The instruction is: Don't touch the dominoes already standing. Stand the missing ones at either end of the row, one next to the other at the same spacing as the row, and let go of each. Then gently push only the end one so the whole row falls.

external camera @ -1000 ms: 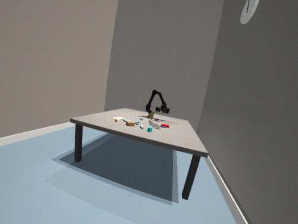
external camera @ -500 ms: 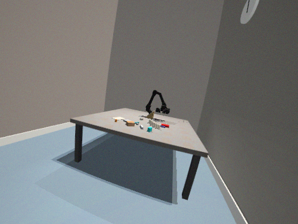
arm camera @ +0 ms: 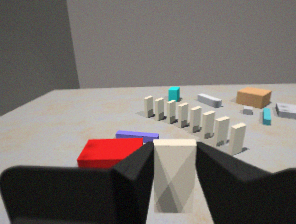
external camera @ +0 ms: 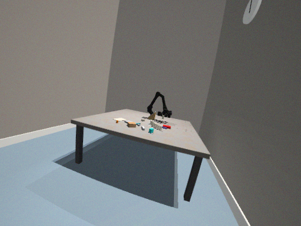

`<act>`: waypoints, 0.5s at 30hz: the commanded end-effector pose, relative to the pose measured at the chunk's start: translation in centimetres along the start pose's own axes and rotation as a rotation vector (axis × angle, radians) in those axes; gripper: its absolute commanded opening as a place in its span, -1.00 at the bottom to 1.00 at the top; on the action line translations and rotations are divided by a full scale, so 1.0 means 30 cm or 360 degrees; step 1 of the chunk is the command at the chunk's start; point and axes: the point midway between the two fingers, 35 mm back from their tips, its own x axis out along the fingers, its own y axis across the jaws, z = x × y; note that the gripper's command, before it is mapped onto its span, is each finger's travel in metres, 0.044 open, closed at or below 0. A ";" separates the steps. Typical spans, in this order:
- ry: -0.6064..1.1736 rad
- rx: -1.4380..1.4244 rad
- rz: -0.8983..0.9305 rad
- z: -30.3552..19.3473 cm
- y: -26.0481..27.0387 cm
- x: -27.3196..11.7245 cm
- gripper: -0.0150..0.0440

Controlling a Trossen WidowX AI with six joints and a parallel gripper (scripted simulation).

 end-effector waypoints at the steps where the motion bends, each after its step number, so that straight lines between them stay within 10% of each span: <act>1: -0.0005 -0.0021 -0.0003 -0.033 -0.003 0.007 -0.13; 15: -0.0005 -0.0023 -0.0002 -0.119 0.000 0.021 -0.13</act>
